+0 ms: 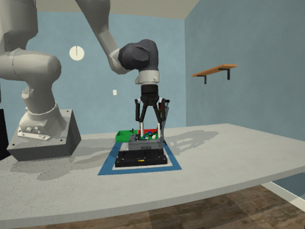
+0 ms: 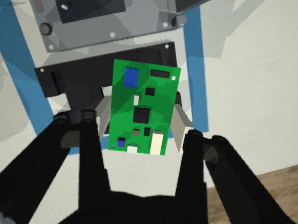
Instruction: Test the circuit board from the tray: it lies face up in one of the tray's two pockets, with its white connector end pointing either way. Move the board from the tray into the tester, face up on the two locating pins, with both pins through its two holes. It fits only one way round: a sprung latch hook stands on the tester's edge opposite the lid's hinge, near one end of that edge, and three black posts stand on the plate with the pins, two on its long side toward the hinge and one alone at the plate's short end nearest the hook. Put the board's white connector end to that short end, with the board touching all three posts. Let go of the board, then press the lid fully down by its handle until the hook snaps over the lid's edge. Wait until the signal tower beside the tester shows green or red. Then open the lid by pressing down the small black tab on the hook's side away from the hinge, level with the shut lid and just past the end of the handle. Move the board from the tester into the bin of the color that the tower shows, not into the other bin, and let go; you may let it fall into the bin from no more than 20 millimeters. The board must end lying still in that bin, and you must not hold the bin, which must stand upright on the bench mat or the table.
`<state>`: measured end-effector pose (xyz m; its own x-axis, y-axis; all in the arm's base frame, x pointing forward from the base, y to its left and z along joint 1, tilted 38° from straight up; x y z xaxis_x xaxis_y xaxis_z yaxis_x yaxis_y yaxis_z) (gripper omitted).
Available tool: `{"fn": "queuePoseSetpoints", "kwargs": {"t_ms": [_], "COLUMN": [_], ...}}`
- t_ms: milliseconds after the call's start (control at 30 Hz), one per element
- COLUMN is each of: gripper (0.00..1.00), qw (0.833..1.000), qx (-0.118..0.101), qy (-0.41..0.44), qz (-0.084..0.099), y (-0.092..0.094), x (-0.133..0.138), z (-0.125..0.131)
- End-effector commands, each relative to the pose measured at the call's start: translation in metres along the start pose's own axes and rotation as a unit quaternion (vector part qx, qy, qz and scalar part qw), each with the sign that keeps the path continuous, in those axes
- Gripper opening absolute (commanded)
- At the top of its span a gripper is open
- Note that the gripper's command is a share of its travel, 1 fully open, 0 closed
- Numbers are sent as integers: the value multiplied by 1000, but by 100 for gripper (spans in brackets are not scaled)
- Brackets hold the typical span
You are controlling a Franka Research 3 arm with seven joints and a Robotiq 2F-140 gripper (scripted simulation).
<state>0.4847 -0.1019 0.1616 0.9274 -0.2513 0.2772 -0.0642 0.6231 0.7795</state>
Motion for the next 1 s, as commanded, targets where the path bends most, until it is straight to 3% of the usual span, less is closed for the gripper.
{"fn": "queuePoseSetpoints", "kwargs": {"t_ms": [0, 333, 833, 900, 967], "gripper": [46, 46, 46, 46, 46], "qw": [996, 986, 939, 939, 925], "qx": [6, 6, 5, 5, 5], "qy": [-84, -169, -343, -343, -380], "qz": [0, 0, -1, -1, -1], "y": [1, 1, 1, 1, 1], "x": [0, 0, 0, 0, 0], "z": [-3, -3, -3, -3, -3]}}
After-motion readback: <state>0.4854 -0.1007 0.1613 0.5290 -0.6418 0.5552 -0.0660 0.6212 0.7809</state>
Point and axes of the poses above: the point where the finger pads meet when closed, its own y axis back along the fingers, its own x axis across the jaws, z = x × y, the point moved 5 cm from there along y, back along the fingers, and after that the axes turned 4 degrees about y, right-handed, at the moved point
